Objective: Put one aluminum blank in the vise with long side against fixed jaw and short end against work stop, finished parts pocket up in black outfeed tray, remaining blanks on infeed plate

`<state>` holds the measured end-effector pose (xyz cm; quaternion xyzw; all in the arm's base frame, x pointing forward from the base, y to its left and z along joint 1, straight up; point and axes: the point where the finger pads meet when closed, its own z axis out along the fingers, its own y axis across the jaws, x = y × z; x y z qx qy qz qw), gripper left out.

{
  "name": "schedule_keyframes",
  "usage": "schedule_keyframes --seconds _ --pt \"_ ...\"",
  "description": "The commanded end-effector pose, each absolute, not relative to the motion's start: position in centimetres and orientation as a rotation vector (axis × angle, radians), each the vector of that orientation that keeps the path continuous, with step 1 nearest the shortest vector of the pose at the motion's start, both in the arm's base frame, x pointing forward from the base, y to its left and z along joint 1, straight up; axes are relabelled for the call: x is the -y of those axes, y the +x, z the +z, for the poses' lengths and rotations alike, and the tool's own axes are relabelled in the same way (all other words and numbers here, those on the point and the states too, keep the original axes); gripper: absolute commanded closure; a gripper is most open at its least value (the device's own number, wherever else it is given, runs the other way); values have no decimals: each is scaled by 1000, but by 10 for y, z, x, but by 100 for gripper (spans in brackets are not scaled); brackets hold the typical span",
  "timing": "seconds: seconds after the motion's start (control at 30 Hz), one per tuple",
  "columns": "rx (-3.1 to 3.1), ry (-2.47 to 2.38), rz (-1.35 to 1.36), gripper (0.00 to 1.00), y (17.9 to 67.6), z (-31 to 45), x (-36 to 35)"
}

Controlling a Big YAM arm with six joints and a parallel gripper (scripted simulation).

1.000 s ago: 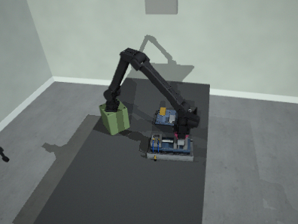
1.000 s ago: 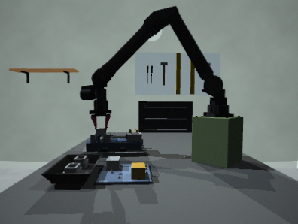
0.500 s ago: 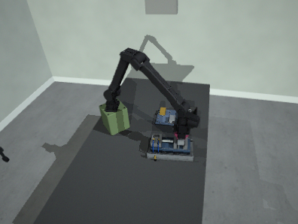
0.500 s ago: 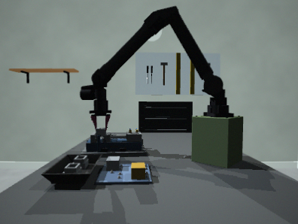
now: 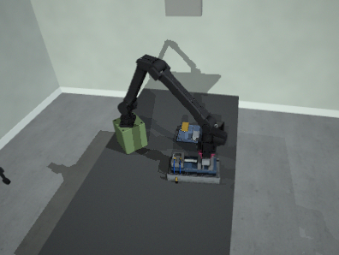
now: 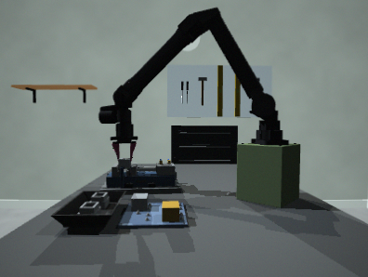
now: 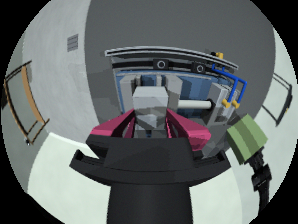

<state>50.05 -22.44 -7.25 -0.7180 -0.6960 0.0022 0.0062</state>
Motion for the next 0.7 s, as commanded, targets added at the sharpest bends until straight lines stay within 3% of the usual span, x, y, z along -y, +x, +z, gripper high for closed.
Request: schedule_keyframes --seconds 0.0,0.67 --pt "2201 -2269 -18 100 509 -62 235" --pt "2204 -2272 -20 100 511 -62 236"
